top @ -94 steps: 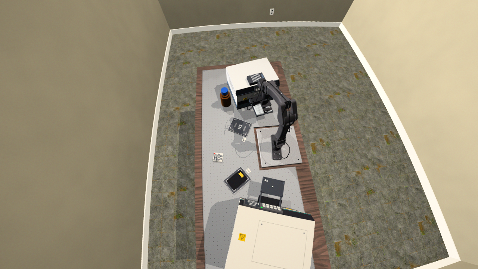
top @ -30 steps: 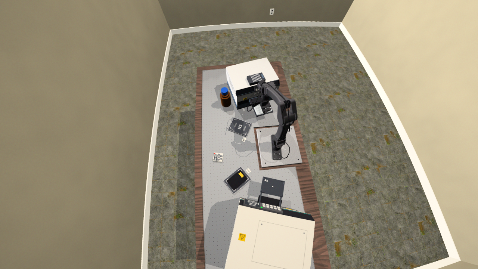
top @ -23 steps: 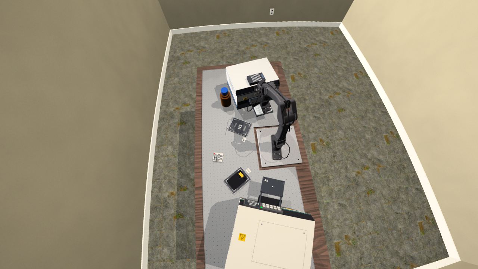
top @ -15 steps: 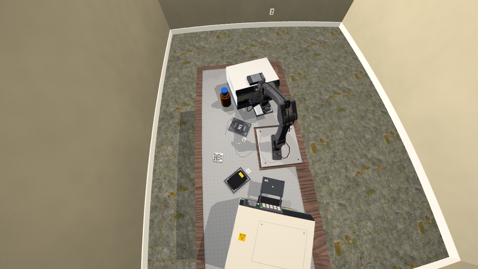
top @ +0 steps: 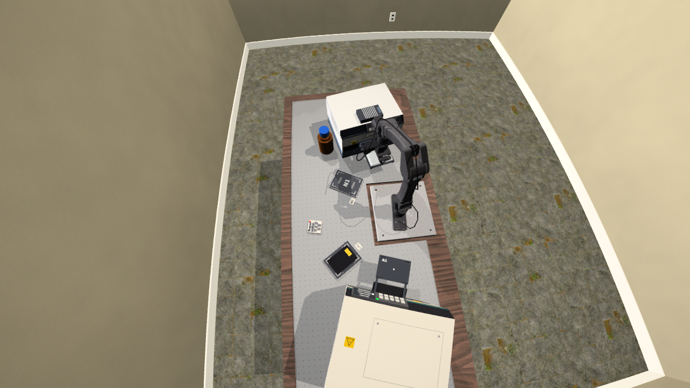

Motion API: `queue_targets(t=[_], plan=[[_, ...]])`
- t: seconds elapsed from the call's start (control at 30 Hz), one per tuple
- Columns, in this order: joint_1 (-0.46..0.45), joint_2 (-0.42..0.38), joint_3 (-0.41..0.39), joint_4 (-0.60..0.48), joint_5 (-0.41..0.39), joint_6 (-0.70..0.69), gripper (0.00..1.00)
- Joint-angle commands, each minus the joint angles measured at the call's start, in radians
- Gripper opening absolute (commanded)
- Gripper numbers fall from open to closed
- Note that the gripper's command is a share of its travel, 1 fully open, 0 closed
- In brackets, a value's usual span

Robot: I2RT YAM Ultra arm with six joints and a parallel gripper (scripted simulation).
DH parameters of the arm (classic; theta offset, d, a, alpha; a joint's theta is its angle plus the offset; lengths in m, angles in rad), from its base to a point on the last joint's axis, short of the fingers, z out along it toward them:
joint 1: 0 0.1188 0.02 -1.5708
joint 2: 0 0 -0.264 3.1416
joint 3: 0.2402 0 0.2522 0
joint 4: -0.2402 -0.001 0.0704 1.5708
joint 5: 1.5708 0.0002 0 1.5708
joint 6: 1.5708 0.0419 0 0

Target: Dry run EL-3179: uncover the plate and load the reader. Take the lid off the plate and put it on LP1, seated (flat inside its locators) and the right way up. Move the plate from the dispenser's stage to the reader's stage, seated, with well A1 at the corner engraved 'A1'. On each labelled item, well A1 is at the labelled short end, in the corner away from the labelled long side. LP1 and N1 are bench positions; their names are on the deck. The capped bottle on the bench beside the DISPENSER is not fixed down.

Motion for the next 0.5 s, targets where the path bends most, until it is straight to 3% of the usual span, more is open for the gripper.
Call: queue_targets(t=[0.0, 0.47], plan=[[-0.004, -0.005, 0.004, 0.002, -0.004, -0.002, 0.86], [-0.014, -0.016, 0.037, -0.024, -0.012, -0.008, 0.86]])
